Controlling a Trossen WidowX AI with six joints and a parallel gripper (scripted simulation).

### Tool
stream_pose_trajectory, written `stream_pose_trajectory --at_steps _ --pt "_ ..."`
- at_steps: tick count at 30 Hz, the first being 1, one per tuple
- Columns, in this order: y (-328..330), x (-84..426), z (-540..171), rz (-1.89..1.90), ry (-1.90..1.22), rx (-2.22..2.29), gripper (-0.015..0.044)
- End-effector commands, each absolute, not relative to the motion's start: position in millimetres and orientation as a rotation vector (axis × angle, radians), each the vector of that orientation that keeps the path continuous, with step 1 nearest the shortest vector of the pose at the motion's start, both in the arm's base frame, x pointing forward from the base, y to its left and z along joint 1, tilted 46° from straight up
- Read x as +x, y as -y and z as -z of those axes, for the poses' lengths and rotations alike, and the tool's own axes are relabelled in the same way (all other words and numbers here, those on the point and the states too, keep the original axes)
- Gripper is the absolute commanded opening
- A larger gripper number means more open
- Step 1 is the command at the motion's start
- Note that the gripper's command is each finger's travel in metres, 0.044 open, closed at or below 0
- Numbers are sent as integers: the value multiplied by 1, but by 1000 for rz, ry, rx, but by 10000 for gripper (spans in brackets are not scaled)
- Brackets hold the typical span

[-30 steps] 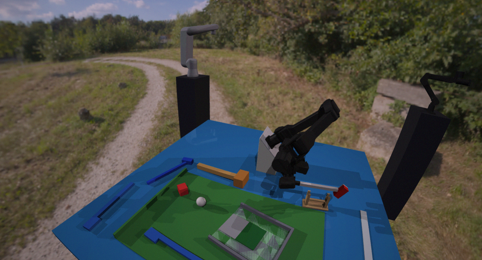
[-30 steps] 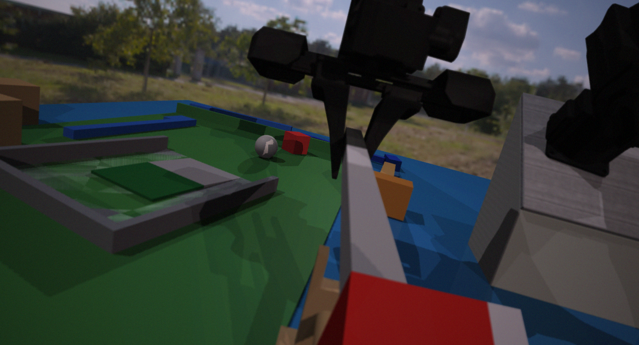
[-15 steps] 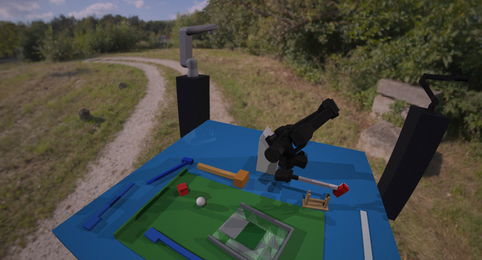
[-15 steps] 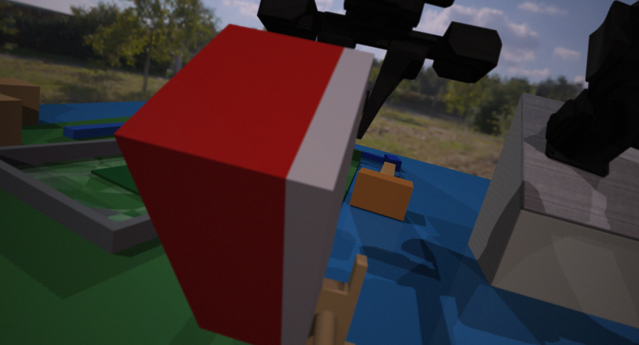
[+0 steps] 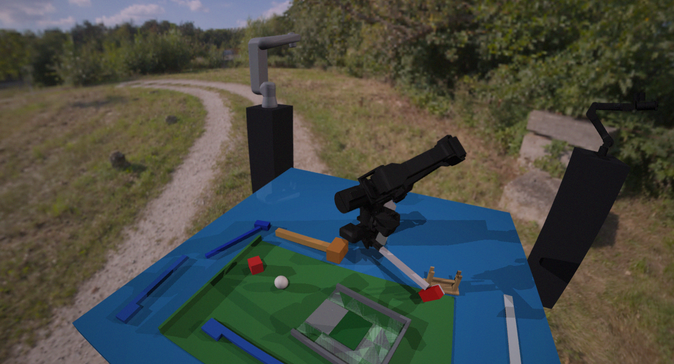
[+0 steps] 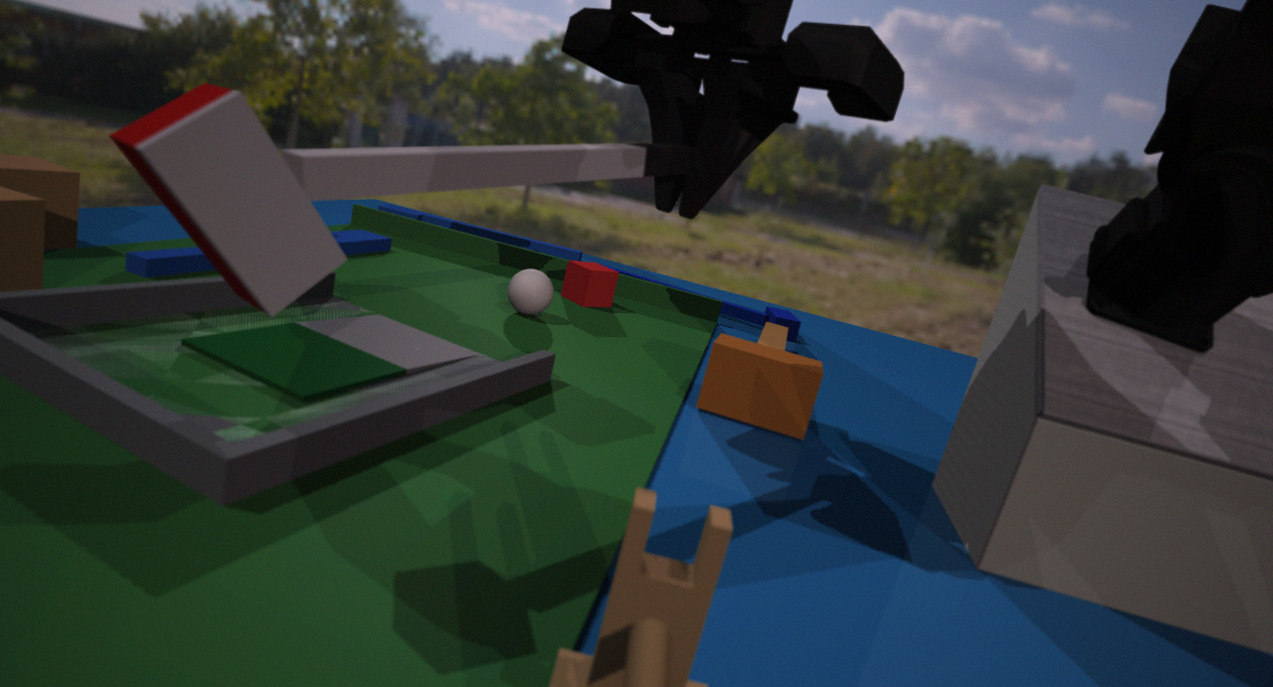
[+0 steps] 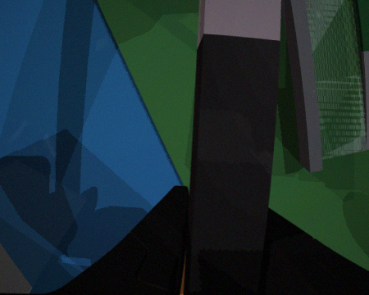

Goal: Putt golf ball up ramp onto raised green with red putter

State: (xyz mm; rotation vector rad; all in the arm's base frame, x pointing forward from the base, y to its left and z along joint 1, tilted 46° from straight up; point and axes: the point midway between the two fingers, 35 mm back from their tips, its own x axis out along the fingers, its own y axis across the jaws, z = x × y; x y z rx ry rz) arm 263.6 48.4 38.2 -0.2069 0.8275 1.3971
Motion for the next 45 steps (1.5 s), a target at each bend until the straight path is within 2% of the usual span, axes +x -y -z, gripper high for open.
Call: stream_pose_trajectory --at_steps 1,17,32,45 --pt "-29 269 -24 -1324 -915 -136 0" --pt "55 262 46 -981 -1276 221 0" --pt "121 220 114 -638 -1538 582 0" --pt "124 204 145 -534 -1602 692 0"
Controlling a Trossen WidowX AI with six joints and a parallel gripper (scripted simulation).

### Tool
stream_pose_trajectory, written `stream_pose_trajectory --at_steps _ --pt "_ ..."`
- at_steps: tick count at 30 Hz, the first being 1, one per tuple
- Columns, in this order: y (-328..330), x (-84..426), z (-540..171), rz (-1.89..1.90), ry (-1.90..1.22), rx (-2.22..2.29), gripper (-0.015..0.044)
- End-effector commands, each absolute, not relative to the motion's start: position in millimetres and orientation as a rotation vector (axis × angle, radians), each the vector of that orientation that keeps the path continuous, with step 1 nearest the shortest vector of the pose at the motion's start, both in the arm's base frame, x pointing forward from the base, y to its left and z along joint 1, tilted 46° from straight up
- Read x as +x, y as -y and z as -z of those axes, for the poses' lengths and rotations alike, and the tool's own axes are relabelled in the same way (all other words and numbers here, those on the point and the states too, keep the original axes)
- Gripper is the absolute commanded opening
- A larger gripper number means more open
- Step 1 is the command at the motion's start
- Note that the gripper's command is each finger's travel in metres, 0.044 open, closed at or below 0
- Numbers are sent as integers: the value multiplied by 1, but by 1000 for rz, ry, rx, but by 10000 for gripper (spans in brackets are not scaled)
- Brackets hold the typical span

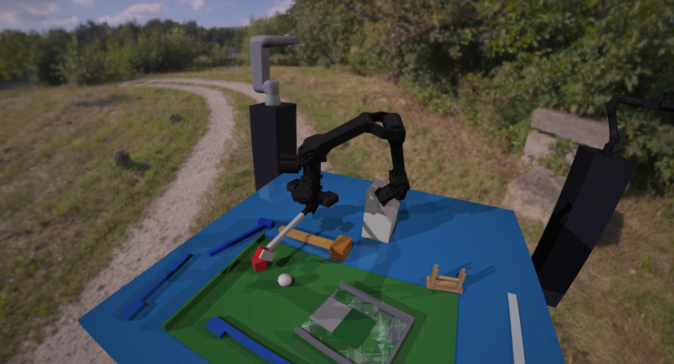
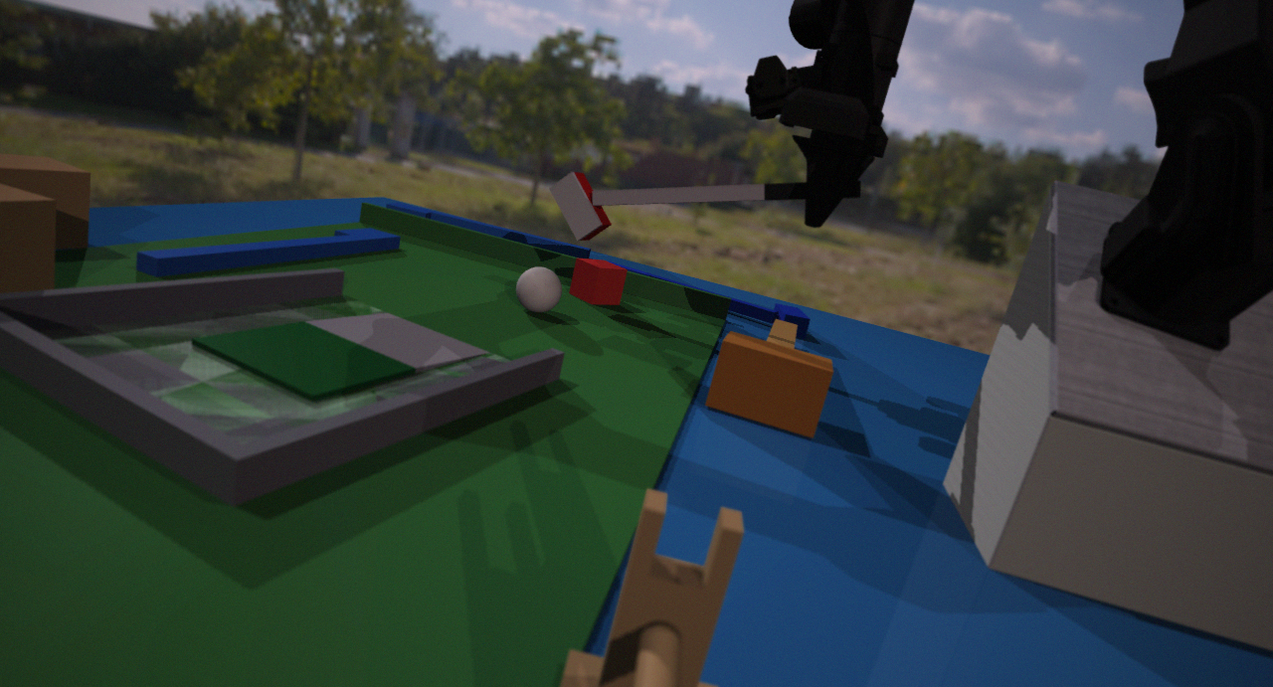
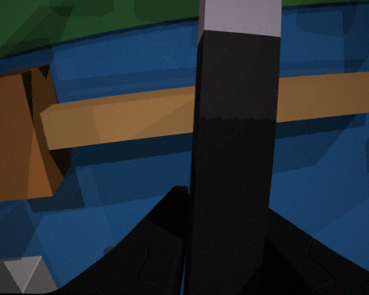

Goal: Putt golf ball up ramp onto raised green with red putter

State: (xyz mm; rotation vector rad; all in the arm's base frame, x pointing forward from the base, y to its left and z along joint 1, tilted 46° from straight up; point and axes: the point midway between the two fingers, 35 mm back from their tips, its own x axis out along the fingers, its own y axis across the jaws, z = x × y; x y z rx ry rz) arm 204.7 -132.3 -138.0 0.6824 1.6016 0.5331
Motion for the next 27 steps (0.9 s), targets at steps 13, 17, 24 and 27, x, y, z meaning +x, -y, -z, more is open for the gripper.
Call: stream_pose_trajectory --at_steps 13,17,24,27 --pt "103 202 166 -536 -1601 693 0" --pt "98 201 170 -536 -1601 693 0" --pt "90 200 178 -536 -1600 693 0" --pt "86 200 181 -537 -1600 693 0"
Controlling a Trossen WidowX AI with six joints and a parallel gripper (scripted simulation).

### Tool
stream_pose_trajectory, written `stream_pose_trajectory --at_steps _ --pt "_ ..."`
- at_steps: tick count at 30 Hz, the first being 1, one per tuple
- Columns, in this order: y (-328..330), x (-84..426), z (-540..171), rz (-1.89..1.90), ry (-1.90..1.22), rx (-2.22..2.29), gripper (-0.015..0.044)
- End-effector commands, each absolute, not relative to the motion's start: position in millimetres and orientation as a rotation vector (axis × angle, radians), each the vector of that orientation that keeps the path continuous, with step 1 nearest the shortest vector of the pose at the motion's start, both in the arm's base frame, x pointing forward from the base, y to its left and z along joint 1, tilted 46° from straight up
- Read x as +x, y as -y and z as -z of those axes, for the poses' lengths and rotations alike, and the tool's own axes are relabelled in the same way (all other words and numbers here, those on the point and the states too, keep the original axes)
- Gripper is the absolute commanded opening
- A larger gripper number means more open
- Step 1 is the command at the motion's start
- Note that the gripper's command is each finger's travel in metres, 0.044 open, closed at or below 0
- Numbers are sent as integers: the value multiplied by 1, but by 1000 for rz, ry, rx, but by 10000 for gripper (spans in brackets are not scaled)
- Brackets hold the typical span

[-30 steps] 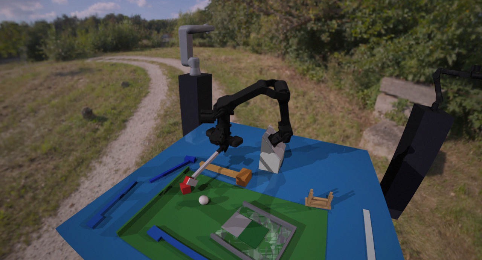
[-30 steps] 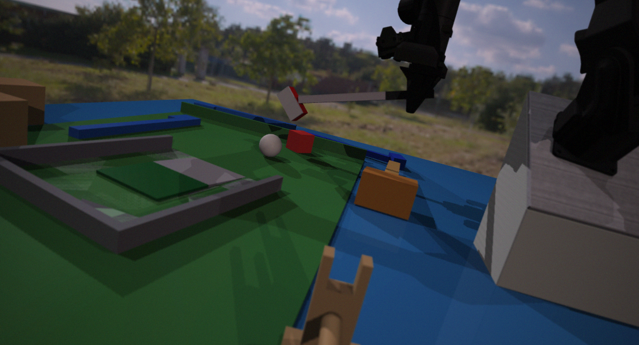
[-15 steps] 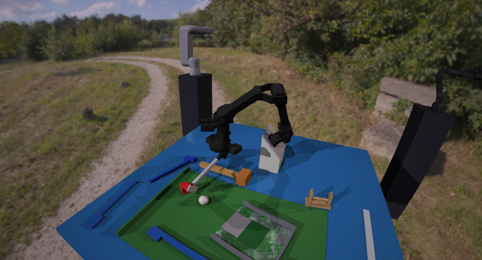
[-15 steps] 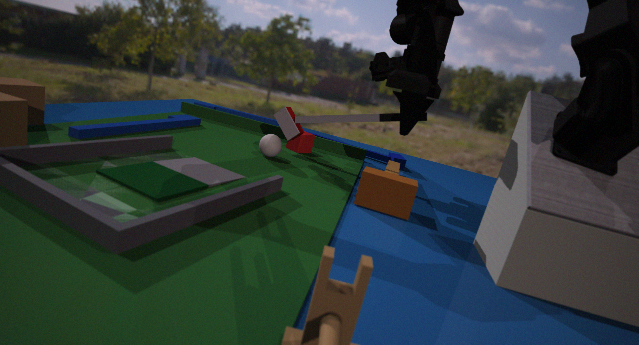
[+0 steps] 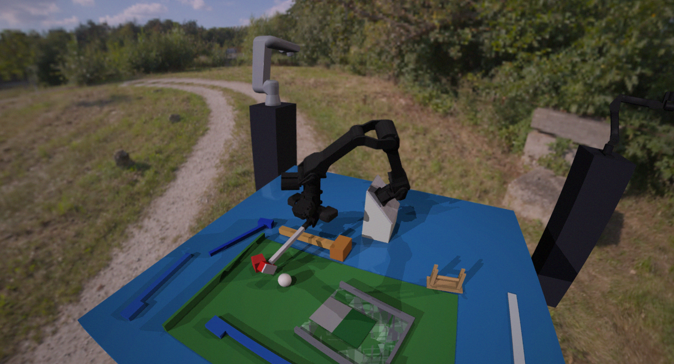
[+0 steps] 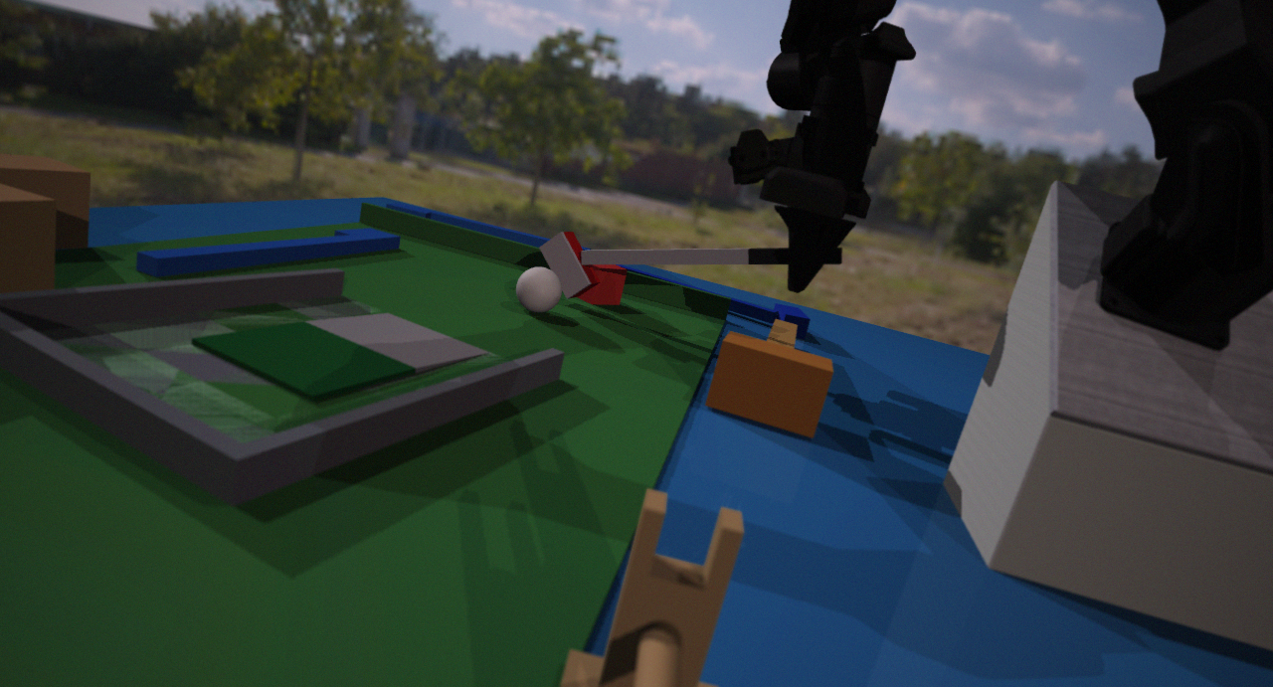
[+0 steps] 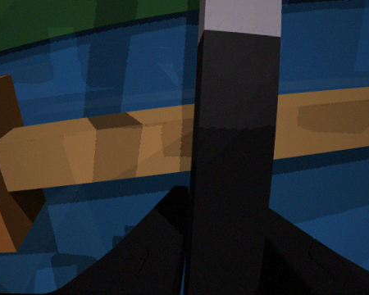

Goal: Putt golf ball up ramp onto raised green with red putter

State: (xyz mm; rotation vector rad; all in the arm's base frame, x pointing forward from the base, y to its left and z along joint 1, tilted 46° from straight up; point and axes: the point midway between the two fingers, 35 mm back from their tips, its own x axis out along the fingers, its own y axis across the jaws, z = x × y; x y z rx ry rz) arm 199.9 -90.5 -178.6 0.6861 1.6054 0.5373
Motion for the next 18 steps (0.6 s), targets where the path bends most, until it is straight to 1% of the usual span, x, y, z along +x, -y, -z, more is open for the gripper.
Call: stream_pose_trajectory --at_steps 1,18 --pt "86 200 182 -537 -1600 693 0" --pt "94 198 191 -536 -1601 691 0"
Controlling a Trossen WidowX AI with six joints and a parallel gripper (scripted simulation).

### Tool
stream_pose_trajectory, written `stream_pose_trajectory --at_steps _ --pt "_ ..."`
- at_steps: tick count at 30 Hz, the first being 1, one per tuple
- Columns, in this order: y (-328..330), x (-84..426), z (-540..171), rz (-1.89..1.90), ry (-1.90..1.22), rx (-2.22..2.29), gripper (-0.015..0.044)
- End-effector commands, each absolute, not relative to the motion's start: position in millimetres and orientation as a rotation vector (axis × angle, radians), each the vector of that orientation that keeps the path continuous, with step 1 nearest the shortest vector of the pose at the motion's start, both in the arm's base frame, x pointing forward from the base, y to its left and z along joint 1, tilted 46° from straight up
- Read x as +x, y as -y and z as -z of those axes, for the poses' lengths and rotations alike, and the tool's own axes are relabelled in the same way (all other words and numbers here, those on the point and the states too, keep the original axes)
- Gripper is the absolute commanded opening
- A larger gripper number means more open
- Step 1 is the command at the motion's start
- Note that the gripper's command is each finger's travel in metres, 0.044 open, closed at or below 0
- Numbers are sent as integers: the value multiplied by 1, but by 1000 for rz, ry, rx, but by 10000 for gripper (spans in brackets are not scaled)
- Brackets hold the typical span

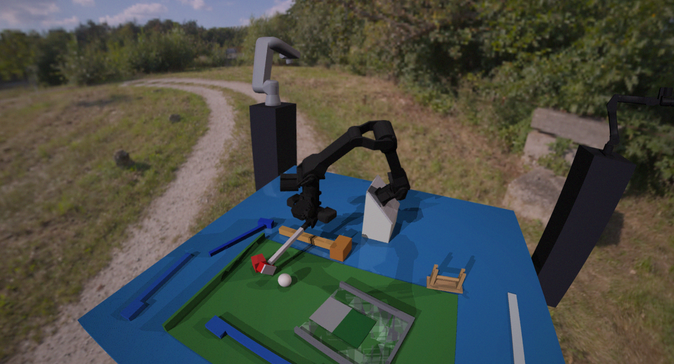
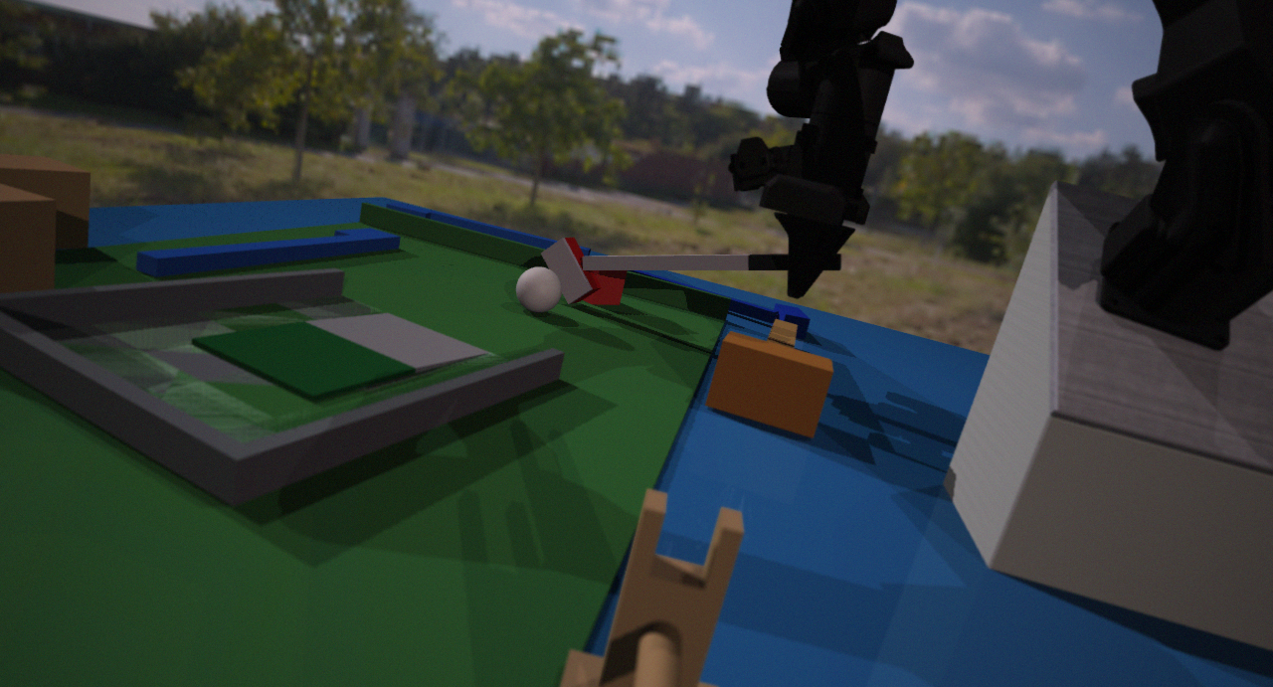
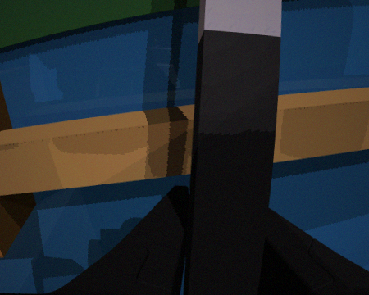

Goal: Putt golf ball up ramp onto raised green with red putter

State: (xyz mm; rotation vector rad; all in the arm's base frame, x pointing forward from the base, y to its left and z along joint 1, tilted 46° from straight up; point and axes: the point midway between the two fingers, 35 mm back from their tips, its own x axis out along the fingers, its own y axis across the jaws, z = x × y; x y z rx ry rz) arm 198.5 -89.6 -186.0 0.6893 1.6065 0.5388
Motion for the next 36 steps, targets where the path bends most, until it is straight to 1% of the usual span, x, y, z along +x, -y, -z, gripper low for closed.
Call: stream_pose_trajectory --at_steps 1,8,13,16,18,24,32,36 --pt "96 198 193 -536 -1600 692 0" --pt "88 200 185 -534 -1605 692 0" --pt "42 214 139 -532 -1602 694 0" --pt "13 214 113 -542 -1601 700 0" --pt "6 213 108 -545 -1601 702 0" --pt "14 215 101 -544 -1601 701 0" --pt "49 218 67 -542 -1602 700 0" --pt "46 219 71 -537 -1599 703 0"
